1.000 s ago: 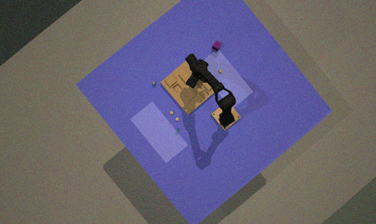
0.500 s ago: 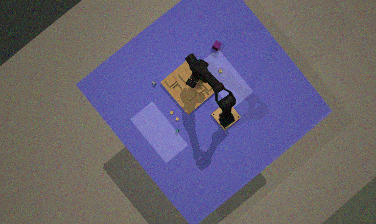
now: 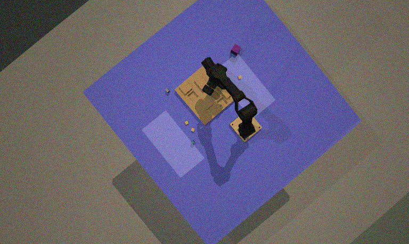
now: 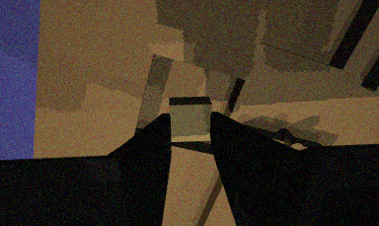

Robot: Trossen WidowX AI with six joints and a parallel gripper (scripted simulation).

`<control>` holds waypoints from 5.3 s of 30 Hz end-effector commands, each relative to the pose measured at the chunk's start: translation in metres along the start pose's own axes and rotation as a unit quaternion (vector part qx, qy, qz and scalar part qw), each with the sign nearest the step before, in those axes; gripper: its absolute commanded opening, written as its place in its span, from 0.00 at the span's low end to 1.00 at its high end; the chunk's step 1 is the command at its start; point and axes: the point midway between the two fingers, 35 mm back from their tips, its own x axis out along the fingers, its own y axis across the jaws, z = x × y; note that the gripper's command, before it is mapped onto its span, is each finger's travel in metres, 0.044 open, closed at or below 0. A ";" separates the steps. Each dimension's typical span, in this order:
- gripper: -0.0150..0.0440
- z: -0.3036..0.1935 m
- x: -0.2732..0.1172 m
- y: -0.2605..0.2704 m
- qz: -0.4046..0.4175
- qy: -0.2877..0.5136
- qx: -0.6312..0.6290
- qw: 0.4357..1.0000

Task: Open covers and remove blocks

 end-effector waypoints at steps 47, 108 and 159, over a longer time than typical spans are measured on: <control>0.39 0.029 -0.075 0.030 0.003 -0.001 0.003 1.000; 0.39 0.177 -0.051 0.109 0.006 -0.006 0.003 1.000; 0.39 0.180 0.031 0.107 0.006 -0.006 0.003 1.000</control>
